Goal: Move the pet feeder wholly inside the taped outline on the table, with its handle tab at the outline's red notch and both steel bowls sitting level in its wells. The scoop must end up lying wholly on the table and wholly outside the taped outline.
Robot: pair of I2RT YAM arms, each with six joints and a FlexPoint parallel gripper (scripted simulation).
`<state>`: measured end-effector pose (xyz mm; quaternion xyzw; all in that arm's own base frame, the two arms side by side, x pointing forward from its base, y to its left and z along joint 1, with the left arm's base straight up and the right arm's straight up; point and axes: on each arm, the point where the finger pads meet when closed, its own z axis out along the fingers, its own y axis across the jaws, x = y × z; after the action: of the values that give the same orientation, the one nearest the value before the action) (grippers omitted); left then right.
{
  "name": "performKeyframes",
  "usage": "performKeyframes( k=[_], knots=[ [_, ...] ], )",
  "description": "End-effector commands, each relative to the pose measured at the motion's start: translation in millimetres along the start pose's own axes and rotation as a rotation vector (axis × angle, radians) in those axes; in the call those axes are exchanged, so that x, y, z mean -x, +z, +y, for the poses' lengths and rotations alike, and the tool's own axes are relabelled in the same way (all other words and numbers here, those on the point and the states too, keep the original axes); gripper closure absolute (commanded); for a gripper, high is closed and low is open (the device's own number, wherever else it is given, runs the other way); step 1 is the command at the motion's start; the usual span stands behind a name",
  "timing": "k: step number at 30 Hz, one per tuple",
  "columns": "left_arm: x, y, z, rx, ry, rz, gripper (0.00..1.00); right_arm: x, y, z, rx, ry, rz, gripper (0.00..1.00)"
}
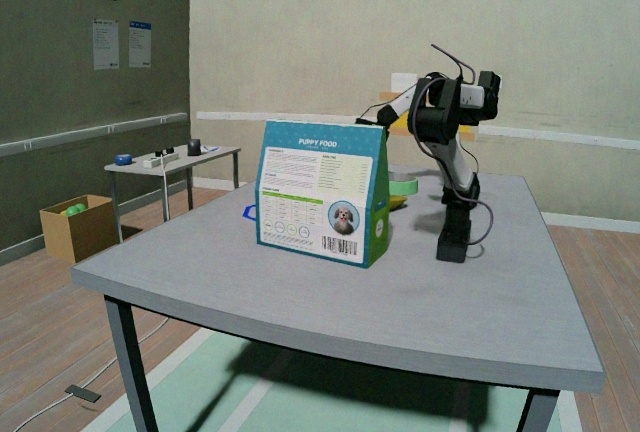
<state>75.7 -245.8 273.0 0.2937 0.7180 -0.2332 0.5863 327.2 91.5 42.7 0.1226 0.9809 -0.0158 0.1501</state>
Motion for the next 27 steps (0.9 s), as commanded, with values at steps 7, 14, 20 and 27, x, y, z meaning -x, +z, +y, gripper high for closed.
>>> performKeyframes(
  k=[7, 14, 20, 27],
  knots=[
    [5.3, -1.4, 0.5, -0.006, -0.020, -0.010, 0.12, -2.1, -0.6, -0.3, 0.042, -0.091, -0.007, 0.94],
    [5.3, -1.4, 0.5, -0.006, -0.020, -0.010, 0.12, -4.6, 1.6, -0.9, 0.052, -0.136, 0.001, 0.94],
    [5.3, -1.4, 0.5, -0.006, -0.020, -0.010, 0.12, -7.9, 3.3, -2.3, 0.044, -0.139, 0.016, 0.94],
    [5.3, -1.4, 0.5, -0.006, -0.020, -0.010, 0.12, -7.9, 3.2, -2.0, 0.045, -0.142, 0.016, 0.94]
  ],
)
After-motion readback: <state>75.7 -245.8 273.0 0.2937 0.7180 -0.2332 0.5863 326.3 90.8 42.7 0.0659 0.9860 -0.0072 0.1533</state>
